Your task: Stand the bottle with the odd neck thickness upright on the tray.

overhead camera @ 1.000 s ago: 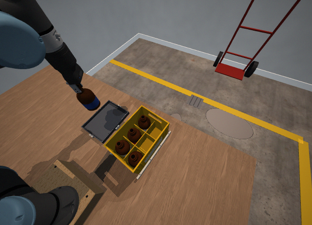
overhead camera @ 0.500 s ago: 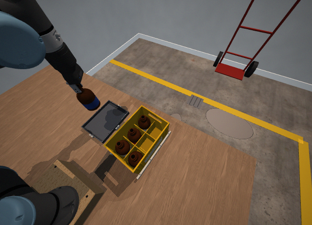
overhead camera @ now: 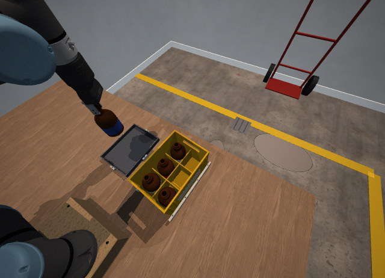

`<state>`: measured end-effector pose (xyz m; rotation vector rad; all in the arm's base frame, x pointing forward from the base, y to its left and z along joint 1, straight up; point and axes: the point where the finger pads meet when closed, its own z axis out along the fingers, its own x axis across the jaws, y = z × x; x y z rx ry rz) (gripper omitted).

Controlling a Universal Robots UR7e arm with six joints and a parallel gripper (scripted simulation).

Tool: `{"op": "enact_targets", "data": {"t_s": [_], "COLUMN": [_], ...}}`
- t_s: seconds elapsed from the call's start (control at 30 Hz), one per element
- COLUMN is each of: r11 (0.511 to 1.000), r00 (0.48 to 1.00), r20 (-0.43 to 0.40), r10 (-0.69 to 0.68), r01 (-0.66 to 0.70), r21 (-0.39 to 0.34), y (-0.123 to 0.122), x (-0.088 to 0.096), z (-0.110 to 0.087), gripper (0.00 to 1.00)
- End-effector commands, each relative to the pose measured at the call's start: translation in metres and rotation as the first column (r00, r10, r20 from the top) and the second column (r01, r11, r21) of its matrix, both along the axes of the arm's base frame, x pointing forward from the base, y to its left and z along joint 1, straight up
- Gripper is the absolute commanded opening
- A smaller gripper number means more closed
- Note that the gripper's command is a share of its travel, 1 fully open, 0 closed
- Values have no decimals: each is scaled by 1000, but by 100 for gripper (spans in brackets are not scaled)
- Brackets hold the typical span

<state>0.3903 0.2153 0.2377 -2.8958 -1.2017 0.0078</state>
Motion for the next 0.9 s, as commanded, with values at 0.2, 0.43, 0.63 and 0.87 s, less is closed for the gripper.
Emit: {"op": "enact_targets", "data": {"t_s": [0.2,0.43,0.63,0.87], "r11": [1000,1000,1000,1000], "r00": [1000,1000,1000,1000], "r20": [2,2,2,2], "r10": [0,0,0,0], "r01": [0,0,0,0], "r21": [0,0,0,0], "y": [0,0,0,0], "x": [0,0,0,0], "z": [0,-2,-6,-16], "gripper": [0,0,0,0]}}
